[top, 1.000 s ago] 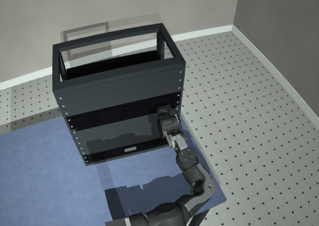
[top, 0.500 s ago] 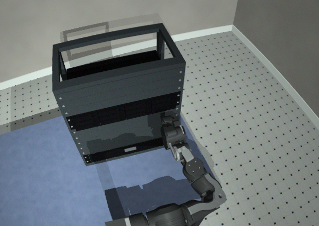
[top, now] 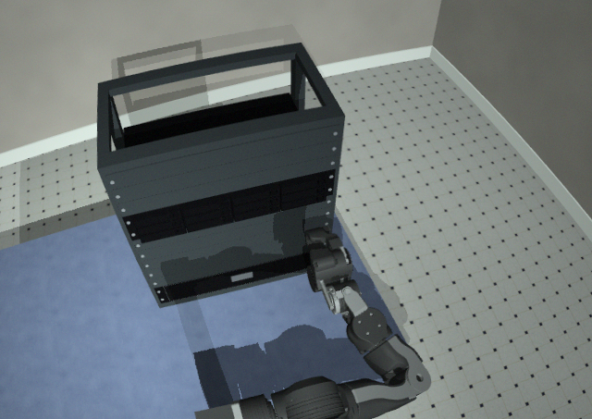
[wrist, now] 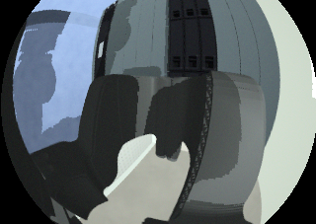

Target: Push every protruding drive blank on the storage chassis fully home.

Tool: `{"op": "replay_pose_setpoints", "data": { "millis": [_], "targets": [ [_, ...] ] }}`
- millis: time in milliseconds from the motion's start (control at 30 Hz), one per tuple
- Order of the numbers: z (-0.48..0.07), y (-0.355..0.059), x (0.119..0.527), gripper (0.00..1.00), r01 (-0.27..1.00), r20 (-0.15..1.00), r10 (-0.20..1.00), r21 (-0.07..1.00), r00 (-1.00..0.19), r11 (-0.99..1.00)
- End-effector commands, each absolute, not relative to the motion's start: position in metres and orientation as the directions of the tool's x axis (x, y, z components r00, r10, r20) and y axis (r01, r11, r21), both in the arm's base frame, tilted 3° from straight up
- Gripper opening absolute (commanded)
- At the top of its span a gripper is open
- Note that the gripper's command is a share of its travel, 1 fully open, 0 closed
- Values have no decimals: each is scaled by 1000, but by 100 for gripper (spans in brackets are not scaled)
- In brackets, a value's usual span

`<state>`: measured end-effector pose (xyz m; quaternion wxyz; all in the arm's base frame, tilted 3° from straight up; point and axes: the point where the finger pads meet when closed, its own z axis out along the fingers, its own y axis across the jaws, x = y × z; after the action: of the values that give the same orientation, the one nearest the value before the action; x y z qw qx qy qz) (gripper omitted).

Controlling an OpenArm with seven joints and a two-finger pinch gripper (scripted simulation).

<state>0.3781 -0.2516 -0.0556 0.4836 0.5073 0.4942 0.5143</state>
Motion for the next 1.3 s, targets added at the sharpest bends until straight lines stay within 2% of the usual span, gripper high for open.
{"op": "replay_pose_setpoints", "data": {
  "millis": [0, 867, 1267],
  "targets": [
    [-52, -253, 376, 0, -9, 44, 999, 999, -14, -44],
    [-24, -260, 373, 0, -12, 44, 999, 999, -11, -45],
    [-24, -259, 402, 0, -12, 45, 999, 999, -11, -45]
  ]
}}
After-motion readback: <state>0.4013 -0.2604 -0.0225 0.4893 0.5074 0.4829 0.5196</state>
